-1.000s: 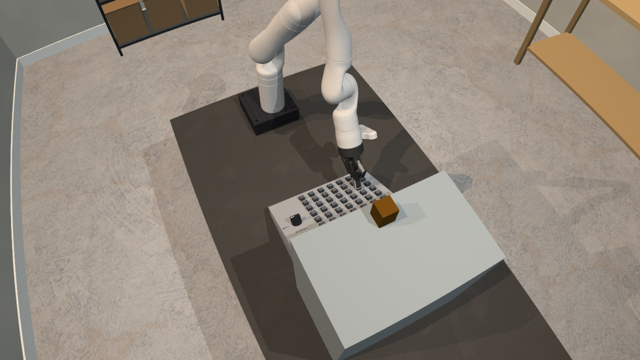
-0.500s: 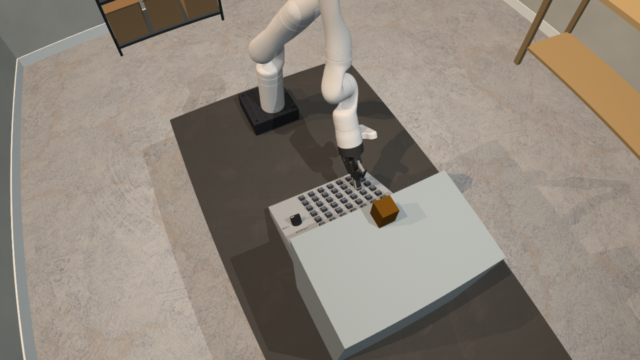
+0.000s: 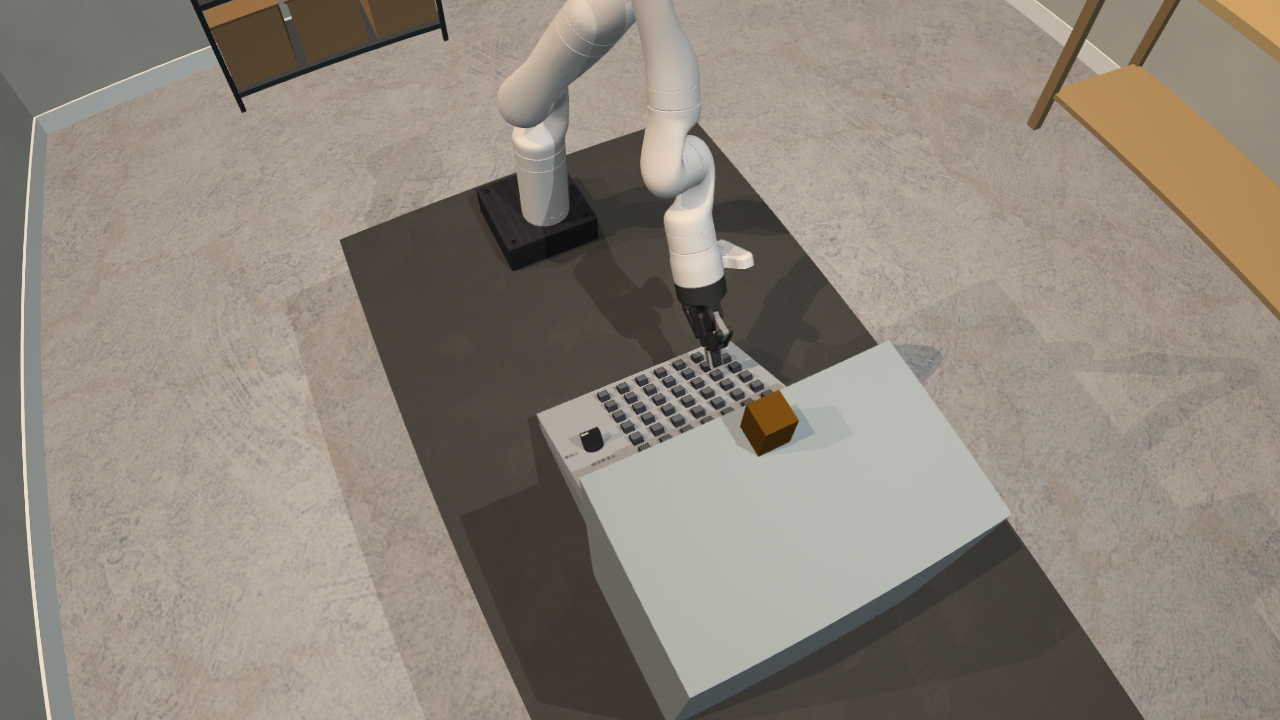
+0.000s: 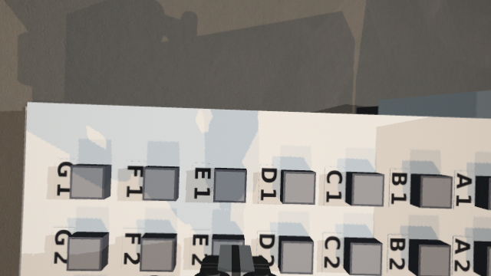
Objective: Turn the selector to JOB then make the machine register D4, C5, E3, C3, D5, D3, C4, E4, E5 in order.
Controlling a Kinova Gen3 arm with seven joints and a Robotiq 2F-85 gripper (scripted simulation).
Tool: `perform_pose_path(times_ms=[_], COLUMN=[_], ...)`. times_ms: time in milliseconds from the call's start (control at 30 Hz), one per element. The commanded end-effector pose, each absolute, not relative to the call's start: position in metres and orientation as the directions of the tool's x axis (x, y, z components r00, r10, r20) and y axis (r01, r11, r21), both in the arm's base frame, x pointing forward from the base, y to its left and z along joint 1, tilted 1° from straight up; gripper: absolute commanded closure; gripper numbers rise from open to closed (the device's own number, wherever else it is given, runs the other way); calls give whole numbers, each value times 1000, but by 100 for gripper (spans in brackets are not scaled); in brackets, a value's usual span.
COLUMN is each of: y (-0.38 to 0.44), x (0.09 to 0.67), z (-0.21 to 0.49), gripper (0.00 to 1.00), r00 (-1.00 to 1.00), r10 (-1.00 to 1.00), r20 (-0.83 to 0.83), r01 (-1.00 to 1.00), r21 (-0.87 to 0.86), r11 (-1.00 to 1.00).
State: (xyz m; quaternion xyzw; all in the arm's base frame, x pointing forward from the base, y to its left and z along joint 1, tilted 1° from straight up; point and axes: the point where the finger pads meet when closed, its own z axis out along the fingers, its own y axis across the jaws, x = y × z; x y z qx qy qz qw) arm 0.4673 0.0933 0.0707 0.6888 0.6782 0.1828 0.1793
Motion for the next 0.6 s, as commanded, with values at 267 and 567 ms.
perform_pose_path(times_ms=[267, 567], y=[93, 93], x=[461, 460], z=[84, 86], gripper=[90, 90], r00=[22, 22], r10=[1000, 1000], r20=[13, 13], r01=[867, 867], r21=[498, 498], r11=[-26, -26])
